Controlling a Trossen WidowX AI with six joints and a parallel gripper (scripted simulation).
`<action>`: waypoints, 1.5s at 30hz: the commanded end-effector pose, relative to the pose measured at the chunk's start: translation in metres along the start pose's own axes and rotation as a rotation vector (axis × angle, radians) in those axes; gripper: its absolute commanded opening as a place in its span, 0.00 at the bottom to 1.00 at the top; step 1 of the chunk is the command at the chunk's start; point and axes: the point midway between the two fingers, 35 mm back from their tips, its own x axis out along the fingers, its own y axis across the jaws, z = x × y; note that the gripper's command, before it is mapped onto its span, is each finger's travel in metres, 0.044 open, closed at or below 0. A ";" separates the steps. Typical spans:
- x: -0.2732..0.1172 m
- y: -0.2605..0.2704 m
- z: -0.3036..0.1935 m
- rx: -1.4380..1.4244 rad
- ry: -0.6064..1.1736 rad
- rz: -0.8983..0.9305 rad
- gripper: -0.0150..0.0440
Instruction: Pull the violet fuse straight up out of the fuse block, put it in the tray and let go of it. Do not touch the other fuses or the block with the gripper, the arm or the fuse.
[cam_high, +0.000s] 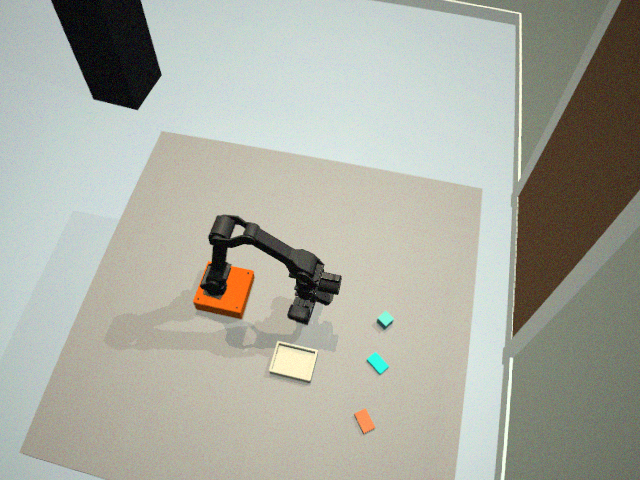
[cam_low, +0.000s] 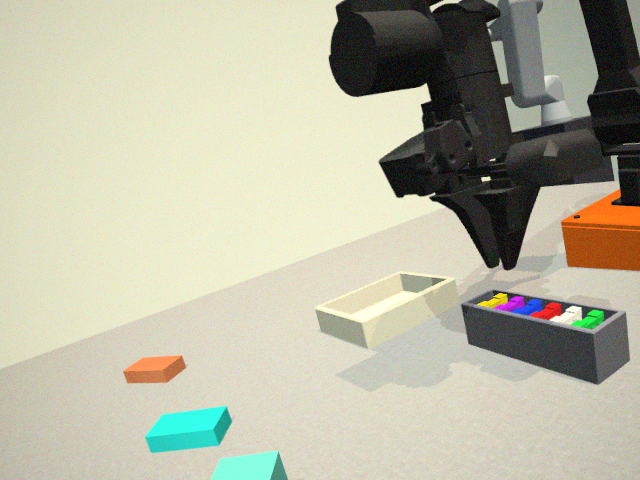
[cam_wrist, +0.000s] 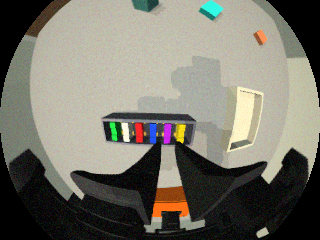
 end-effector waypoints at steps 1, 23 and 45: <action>0.006 -0.001 -0.002 0.007 0.006 -0.004 0.38; 0.027 -0.002 -0.003 0.007 0.006 -0.004 0.38; 0.034 -0.002 -0.003 0.007 0.007 -0.004 0.38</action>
